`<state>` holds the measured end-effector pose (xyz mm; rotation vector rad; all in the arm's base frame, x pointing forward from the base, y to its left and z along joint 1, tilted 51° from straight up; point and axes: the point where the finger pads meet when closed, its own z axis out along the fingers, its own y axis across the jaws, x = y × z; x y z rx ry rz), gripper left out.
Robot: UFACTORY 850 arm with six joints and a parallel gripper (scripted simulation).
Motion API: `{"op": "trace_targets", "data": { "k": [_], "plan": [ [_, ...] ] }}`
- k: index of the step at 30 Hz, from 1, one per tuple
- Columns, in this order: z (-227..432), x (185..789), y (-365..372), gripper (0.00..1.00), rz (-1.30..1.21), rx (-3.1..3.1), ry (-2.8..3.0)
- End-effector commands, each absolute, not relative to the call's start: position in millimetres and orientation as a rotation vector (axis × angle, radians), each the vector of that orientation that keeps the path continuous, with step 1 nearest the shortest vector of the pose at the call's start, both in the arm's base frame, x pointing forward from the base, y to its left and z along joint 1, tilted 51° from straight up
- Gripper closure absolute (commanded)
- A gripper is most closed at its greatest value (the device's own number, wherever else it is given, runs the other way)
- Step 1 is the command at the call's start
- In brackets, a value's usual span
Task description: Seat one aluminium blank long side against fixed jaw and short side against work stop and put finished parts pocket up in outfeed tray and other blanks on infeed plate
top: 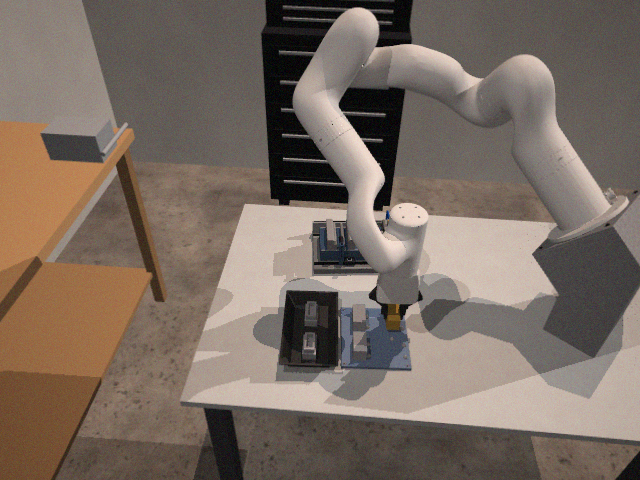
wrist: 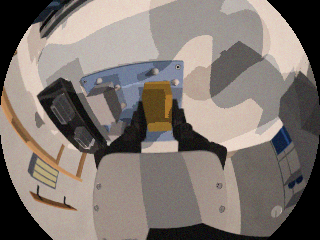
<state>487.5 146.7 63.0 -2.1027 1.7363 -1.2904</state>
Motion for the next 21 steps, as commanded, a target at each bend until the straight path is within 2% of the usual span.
{"op": "trace_targets", "data": {
  "k": [1, 21],
  "plan": [
    [62.8, 488.0, 146.9, 1.0, -1.29, -2.102, 1.735],
    [57.4, 493.7, 143.4, 1.0, -1.29, -2.102, 1.735]
  ]
}}
